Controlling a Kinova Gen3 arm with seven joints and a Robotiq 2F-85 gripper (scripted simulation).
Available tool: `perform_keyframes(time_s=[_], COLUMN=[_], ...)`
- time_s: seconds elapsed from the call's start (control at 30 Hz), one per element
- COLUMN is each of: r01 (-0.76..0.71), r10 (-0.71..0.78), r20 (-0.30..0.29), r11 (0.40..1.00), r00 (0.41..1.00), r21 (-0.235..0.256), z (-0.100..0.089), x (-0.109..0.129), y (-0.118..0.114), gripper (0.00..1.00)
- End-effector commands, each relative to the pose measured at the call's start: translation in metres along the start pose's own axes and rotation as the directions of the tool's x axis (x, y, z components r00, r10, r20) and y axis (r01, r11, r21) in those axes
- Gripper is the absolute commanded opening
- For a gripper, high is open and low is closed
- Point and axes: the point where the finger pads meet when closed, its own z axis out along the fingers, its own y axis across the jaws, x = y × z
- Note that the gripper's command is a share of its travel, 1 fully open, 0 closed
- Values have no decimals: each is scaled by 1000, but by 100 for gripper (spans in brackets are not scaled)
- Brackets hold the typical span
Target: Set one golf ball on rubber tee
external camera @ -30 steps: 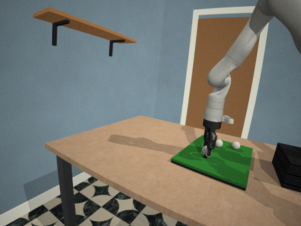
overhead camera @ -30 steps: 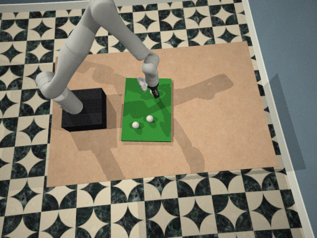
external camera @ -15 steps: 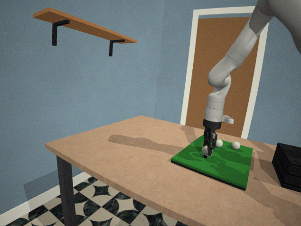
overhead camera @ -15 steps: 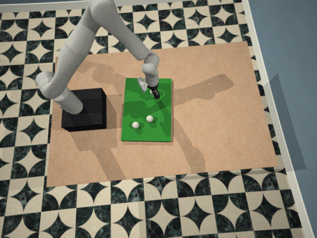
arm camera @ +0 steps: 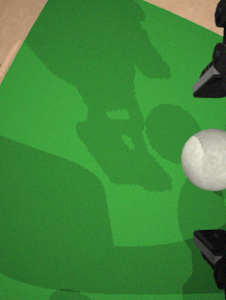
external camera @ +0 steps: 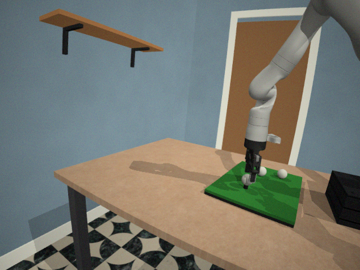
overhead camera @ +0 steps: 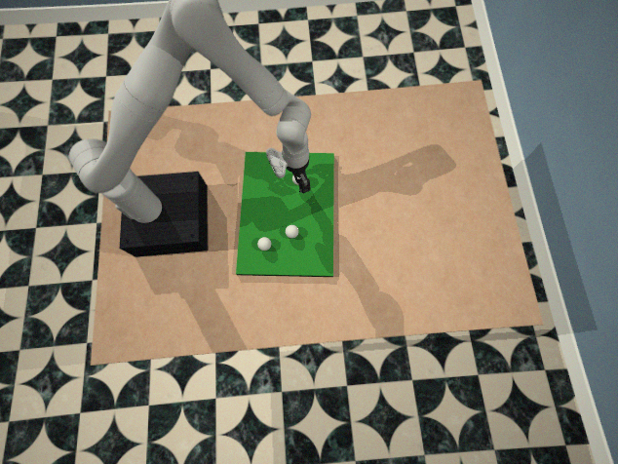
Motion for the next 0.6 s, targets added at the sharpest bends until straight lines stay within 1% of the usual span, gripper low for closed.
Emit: perform_keyframes(time_s=[0.0,0.17,0.23,0.33,0.4,0.57], r01=[5,5,5,5,5,5], r10=[-5,-5,-5,-5,-5,-5], r20=[18,18,18,18,18,18], r11=[1000,1000,1000,1000,1000,1000], r00=[1000,1000,1000,1000,1000,1000], r21=[0,0,0,0,0,0], z=[-23,-60,-60,-77,-83,-87], x=[-6,-6,-6,-5,-5,-4], y=[2,2,2,2,2,2], gripper=[100,100,100,100,100,100])
